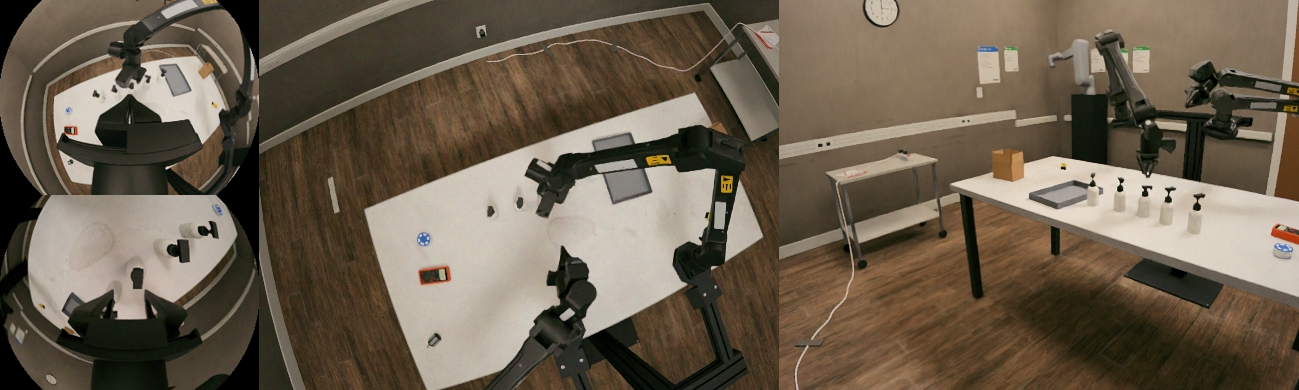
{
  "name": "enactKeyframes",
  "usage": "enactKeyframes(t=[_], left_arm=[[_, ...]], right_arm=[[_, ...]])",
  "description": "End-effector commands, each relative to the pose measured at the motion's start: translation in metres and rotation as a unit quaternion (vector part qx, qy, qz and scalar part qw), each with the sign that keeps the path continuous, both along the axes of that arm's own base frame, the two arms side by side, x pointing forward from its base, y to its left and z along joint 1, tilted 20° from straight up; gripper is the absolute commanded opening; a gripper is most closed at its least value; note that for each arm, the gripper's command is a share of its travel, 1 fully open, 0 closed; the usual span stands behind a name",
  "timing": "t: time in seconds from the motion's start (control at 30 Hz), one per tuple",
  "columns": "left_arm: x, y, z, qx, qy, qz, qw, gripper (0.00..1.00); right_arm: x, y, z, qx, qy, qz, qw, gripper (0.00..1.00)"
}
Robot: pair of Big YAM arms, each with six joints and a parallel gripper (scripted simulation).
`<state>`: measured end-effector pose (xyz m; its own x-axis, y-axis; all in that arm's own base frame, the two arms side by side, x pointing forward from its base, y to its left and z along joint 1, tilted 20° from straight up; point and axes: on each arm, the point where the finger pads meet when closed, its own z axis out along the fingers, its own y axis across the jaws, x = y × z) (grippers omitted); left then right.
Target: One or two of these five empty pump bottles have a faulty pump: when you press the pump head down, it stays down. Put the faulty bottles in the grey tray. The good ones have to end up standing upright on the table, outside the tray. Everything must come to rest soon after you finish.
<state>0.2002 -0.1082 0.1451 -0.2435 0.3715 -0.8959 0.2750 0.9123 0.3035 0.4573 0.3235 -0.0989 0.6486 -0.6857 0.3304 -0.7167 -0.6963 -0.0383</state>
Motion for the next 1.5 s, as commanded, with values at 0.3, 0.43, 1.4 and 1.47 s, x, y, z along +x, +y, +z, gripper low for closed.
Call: enactKeyframes(t=[0.3, 0.43, 1.4, 1.47], left_arm=[[-0.002, 0.0, 0.004, -0.017, 0.002, 0.005, 1.0, 0.0], [-0.002, 0.001, 0.004, -0.016, 0.002, 0.007, 1.0, 0.0], [-0.002, 0.001, 0.004, -0.016, 0.002, 0.007, 1.0, 0.0], [-0.002, 0.001, 0.004, -0.016, 0.002, 0.007, 1.0, 0.0]], right_arm=[[0.016, 0.017, 0.004, 0.007, -0.007, 0.012, 1.0, 0.51], [0.029, 0.012, -0.001, 0.007, -0.006, 0.004, 1.0, 0.51], [0.046, 0.01, -0.036, 0.013, -0.014, 0.004, 1.0, 0.51], [0.047, 0.011, -0.039, 0.013, -0.014, 0.005, 1.0, 0.51]])
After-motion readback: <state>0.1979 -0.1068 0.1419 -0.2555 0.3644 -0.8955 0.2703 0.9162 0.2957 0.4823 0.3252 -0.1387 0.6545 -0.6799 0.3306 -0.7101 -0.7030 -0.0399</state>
